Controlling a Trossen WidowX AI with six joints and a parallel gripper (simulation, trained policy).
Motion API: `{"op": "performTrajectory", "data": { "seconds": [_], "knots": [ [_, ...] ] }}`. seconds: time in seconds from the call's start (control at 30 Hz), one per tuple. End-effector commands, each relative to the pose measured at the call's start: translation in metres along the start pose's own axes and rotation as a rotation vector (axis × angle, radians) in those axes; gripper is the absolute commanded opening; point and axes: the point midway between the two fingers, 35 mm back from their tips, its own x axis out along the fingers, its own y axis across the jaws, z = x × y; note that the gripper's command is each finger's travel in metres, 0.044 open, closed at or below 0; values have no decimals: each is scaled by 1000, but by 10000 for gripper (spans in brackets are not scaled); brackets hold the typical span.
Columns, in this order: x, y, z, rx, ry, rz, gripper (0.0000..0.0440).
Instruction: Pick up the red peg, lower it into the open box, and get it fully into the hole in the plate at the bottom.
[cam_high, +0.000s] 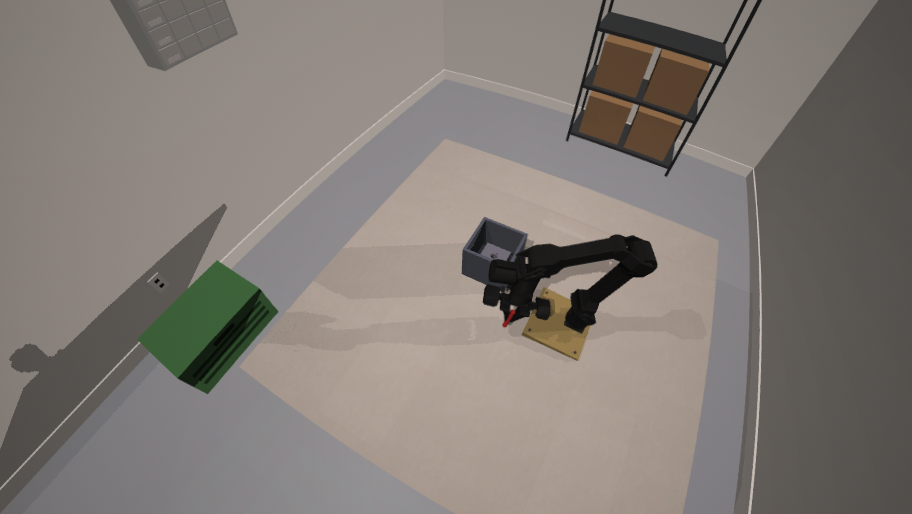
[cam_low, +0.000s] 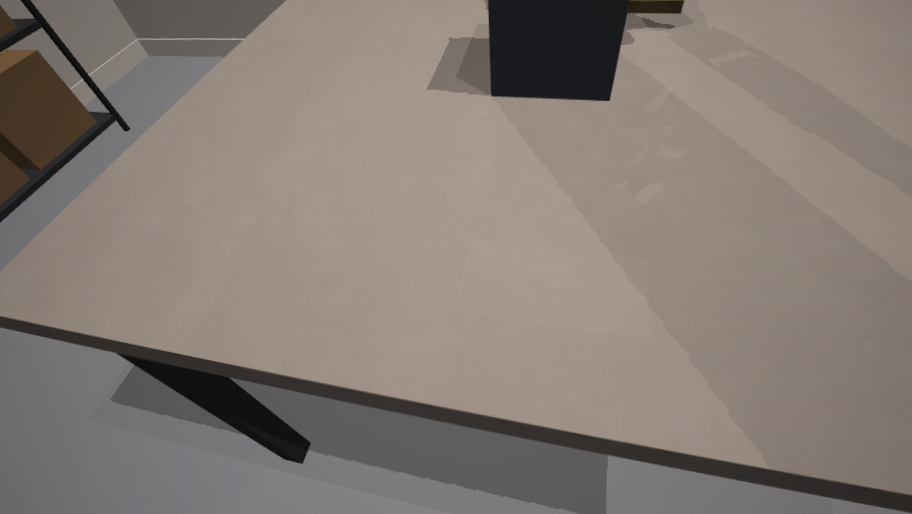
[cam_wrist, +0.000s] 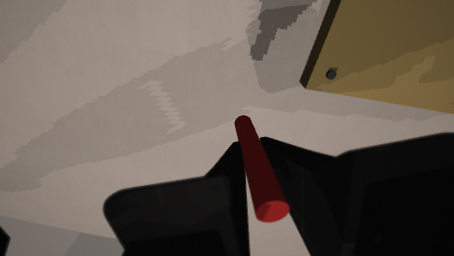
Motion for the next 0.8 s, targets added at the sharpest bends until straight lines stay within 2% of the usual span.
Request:
{"op": "performTrajectory", "data": {
  "seconds": [0.0,0.5,0.77],
  "knots": [
    [-21,7,-2,-24,10,57,0],
    [-95,23,26,-62,-93,222,0],
    [-120,27,53,-42,-180,251,0]
  ]
}}
